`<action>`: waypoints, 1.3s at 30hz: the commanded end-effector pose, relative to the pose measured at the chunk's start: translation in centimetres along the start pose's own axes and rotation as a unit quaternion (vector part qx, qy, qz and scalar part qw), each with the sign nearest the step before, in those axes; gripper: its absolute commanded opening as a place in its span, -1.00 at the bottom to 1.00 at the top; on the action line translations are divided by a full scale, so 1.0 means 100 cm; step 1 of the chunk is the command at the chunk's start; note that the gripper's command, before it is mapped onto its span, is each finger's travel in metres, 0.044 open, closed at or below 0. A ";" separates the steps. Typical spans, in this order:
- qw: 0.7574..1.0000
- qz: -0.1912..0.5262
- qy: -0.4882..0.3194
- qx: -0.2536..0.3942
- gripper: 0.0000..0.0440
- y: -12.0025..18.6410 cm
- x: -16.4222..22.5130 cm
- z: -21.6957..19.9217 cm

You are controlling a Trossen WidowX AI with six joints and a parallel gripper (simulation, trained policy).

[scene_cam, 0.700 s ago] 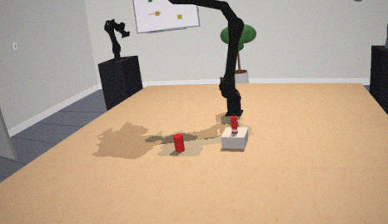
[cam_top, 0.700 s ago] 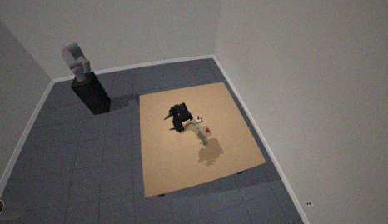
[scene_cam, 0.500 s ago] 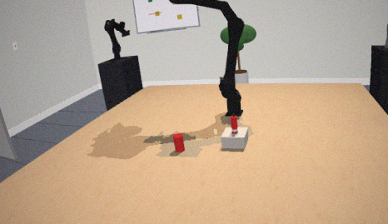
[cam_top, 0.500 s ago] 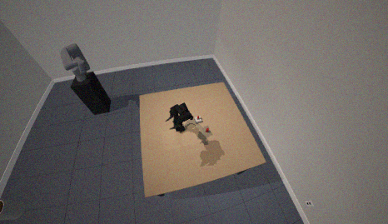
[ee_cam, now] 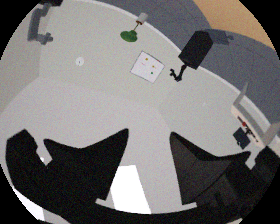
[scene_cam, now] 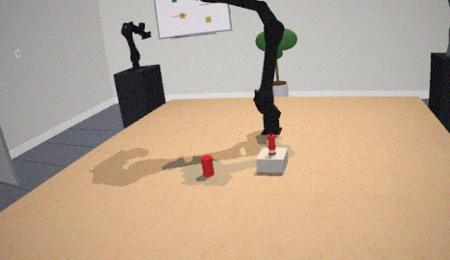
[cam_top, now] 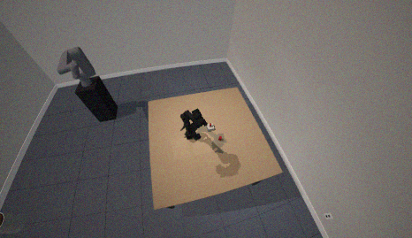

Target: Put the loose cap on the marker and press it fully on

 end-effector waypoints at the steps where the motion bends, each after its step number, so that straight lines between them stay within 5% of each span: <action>1: 1.000 0.009 0.000 0.010 0.11 0.003 0.003 0.000; 39: 0.984 0.102 0.037 0.144 0.35 0.055 0.023 -0.030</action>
Point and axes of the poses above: the point midway between the two fingers, 35 mm back from their tips, its own y axis back along the fingers, its own z axis across the jaws, x = y × z, the point moved 7 cm from there along y, back along the fingers, and after that the axes turned 12 degrees about y, right-handed, at the moved point
